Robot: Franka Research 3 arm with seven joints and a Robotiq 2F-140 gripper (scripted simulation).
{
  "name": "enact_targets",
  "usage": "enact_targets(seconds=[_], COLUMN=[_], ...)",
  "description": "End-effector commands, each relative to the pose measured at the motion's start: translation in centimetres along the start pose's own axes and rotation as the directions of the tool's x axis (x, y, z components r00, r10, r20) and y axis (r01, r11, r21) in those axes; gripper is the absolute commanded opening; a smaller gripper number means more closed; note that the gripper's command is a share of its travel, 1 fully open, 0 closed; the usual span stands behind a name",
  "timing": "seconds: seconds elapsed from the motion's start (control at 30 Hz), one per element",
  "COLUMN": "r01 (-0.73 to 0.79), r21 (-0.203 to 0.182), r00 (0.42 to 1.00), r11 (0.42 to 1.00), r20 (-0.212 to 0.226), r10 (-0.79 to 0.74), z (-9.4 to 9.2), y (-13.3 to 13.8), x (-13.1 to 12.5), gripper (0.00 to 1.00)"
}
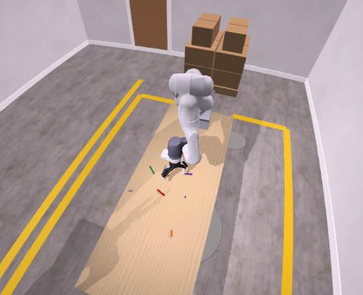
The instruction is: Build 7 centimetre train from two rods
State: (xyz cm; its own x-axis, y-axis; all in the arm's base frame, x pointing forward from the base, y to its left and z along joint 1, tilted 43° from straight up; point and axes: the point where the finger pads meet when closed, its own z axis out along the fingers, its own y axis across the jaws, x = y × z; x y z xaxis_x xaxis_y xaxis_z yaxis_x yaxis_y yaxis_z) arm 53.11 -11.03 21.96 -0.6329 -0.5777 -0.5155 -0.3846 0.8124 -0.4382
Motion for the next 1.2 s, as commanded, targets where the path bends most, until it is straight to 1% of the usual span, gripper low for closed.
enact_targets(seconds=[0.0, 0.77, 0.83, 0.9, 1.0, 1.07, 1.1, 1.17], r01=[0.005, 0.016, 0.085, 0.204, 0.278, 0.278, 0.339, 0.385], r21=[0.001, 0.001, 0.0, -0.001, -0.001, -0.001, -0.001, 0.0], r00=[1.0, 1.0, 0.996, 0.979, 0.96, 0.96, 0.941, 0.923], r11=[1.0, 1.0, 0.996, 0.979, 0.961, 0.961, 0.941, 0.923], r20=[-0.002, -0.001, 0.003, 0.01, 0.014, 0.014, 0.018, 0.02], r10=[-0.005, -0.016, -0.085, -0.204, -0.278, -0.278, -0.339, -0.385], z=[0.0, 0.0, 0.1, 0.1, 0.1, 0.1, 0.1, 0.1], y=[0.0, 0.0, -0.1, -0.3, -0.4, -0.4, -0.5, -0.5], x=[0.2, 0.1, -0.3, -0.9, -1.3, -1.3, -1.7, -1.9], gripper=[1.0, 1.0, 1.0, 1.0, 1.0, 1.0, 1.0, 1.0])
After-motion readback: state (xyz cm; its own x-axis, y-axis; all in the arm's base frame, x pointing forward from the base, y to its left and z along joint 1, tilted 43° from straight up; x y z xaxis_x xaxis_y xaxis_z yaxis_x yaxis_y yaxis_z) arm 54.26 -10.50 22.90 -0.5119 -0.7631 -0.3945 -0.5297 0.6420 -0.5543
